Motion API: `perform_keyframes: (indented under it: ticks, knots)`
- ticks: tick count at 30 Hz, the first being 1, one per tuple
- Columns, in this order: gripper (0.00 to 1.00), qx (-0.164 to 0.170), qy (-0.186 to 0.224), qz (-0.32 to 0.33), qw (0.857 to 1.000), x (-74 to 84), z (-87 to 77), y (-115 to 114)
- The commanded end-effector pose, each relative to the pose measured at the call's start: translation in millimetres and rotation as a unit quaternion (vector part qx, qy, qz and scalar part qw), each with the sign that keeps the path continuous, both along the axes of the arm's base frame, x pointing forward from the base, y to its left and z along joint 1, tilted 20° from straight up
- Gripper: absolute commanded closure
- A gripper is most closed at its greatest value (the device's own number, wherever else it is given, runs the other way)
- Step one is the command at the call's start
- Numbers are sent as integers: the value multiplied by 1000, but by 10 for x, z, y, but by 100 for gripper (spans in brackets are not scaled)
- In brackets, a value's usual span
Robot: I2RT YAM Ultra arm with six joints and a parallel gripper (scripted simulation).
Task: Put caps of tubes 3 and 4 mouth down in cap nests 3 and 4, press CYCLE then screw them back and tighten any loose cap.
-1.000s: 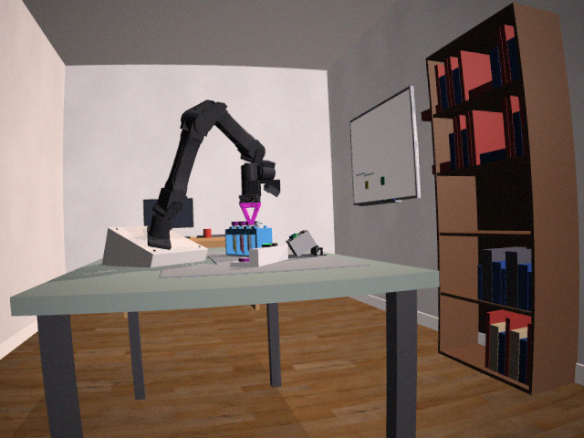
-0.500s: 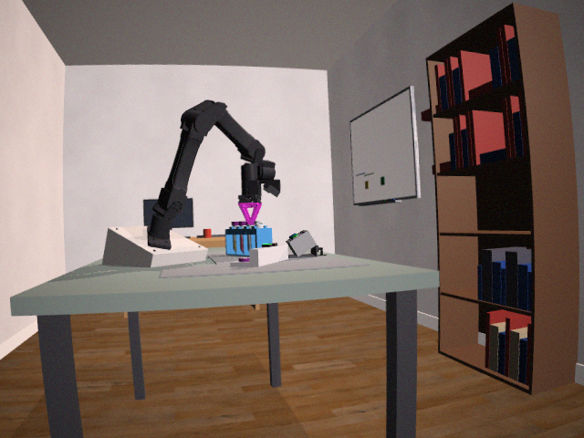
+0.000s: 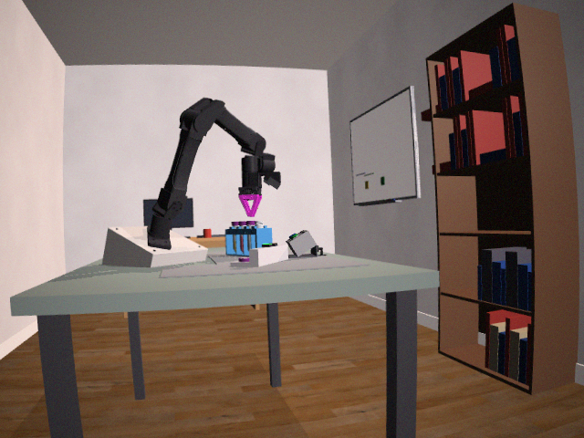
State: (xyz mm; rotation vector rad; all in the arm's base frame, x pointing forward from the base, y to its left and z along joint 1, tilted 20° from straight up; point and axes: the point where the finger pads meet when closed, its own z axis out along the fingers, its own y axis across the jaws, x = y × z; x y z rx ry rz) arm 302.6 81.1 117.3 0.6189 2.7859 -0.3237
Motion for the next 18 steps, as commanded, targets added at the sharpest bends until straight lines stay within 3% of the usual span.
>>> perform_keyframes:
  ticks: [1,8,11,18]
  knots:
    - [51,2,-6,0,1000,-48,171,39]
    - [51,2,-6,0,1000,-56,208,49]
    - [53,28,-39,-117,992,-140,255,-182]
    - [53,29,-41,-123,991,-336,366,-723]
